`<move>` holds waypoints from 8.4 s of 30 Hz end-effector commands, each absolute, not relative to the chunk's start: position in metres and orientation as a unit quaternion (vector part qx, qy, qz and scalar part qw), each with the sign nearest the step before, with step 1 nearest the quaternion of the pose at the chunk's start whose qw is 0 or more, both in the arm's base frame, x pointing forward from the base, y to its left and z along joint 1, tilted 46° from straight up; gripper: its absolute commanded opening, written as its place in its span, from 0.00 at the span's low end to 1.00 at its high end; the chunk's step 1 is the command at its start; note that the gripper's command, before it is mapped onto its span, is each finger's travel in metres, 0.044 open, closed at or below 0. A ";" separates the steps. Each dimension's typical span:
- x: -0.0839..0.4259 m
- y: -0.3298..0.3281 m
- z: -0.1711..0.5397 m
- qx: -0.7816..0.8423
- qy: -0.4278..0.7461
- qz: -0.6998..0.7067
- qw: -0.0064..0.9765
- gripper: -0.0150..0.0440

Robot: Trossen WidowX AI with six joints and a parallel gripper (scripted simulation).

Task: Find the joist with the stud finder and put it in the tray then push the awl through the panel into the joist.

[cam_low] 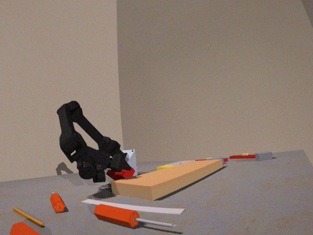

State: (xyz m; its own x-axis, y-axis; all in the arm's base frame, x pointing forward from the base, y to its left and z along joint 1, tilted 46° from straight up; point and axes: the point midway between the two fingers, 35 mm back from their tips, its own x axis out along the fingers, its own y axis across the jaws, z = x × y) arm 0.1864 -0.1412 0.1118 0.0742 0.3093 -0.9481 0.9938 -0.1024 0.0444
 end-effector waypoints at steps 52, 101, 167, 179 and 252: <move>0.186 -0.146 0.112 0.610 0.530 -0.426 0.406 0.90; 0.186 -0.148 0.114 0.610 0.530 -0.427 0.407 0.90; 0.186 -0.145 0.115 0.612 0.534 -0.420 0.404 0.90; 0.186 -0.146 0.115 0.612 0.534 -0.420 0.403 1.00; 0.188 -0.125 0.138 -0.278 0.552 -0.283 0.733 1.00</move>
State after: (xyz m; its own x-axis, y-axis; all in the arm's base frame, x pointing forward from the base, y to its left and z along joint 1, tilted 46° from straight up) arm 0.1896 -0.1245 0.1378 0.1795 -0.6192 -0.7645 0.2623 0.7791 -0.5694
